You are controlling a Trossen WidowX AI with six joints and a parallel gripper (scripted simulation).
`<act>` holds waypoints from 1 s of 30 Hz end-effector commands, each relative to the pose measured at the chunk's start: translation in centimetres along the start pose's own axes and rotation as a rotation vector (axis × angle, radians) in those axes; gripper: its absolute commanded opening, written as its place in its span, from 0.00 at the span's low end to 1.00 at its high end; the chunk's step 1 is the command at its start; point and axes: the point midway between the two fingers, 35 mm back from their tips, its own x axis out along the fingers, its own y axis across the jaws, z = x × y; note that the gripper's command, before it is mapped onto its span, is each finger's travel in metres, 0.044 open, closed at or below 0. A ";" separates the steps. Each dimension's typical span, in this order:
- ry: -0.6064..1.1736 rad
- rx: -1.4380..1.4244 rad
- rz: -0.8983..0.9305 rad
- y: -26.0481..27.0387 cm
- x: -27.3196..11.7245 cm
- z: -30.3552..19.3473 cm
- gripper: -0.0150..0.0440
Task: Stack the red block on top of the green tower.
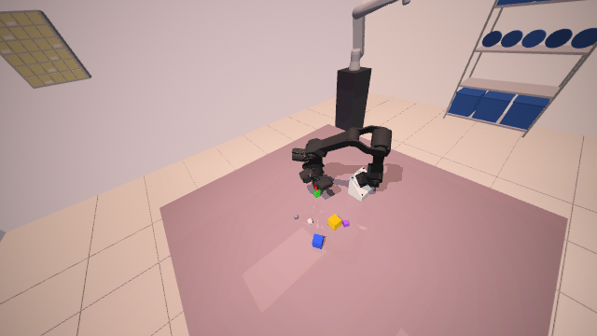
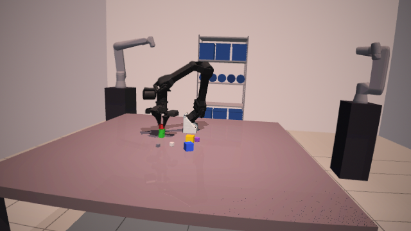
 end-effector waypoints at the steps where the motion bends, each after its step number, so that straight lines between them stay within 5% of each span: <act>1: 0.001 0.006 0.005 0.1 0.2 -0.1 0.25; 28: 0.001 0.006 0.005 0.1 -0.5 -0.1 0.25; 30: 0.005 0.007 0.008 0.1 0.1 -0.2 0.34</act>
